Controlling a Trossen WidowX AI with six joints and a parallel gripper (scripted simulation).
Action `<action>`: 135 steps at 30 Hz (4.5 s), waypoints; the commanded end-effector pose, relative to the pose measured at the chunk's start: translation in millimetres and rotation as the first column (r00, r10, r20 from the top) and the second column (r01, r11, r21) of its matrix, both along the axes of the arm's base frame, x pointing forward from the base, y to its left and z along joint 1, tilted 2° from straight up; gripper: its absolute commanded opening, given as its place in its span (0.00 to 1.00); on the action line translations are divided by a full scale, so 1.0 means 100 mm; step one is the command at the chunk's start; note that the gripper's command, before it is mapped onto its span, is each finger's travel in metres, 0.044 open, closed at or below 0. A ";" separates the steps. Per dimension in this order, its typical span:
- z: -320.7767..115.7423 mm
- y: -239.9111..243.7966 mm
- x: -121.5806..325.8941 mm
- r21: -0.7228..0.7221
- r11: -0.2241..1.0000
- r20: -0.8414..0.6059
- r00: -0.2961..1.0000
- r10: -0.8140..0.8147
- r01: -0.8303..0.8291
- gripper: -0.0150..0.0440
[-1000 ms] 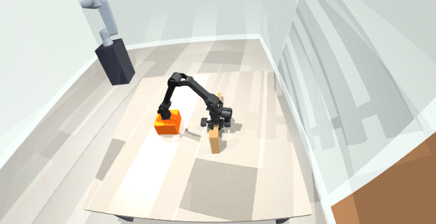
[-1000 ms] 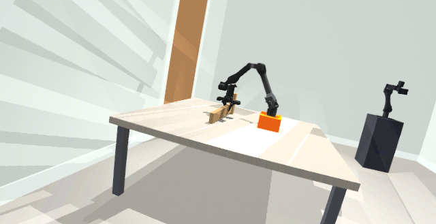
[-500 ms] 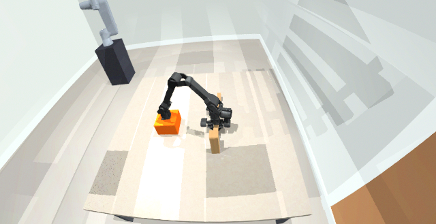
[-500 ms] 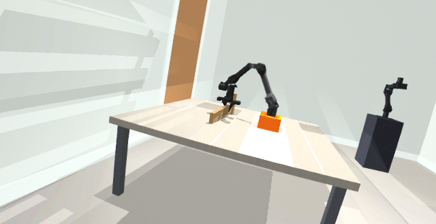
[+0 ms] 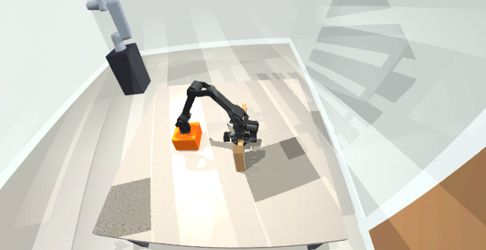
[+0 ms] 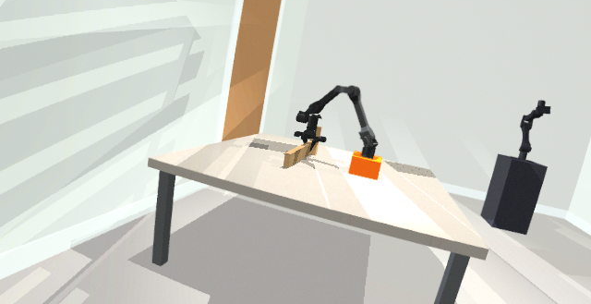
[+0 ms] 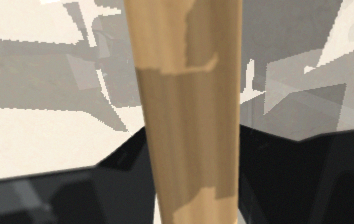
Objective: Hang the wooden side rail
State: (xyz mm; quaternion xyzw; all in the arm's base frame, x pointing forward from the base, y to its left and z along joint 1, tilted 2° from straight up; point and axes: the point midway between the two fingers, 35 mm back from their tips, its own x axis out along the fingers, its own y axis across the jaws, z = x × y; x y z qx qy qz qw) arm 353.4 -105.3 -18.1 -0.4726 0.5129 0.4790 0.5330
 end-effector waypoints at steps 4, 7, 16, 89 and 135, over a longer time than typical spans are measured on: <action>0.03 -0.02 0.03 -0.006 1.000 0.007 1.000 0.005 -0.005 0.25; 0.03 -0.02 0.03 -0.006 1.000 0.007 1.000 0.005 -0.005 0.25; 0.02 -0.03 0.04 -0.006 1.000 0.007 1.000 0.005 -0.005 0.25; 0.02 -0.11 0.01 -0.007 1.000 0.006 1.000 0.005 -0.005 0.25; 0.02 -0.16 0.03 -0.007 1.000 0.007 1.000 0.005 -0.005 0.25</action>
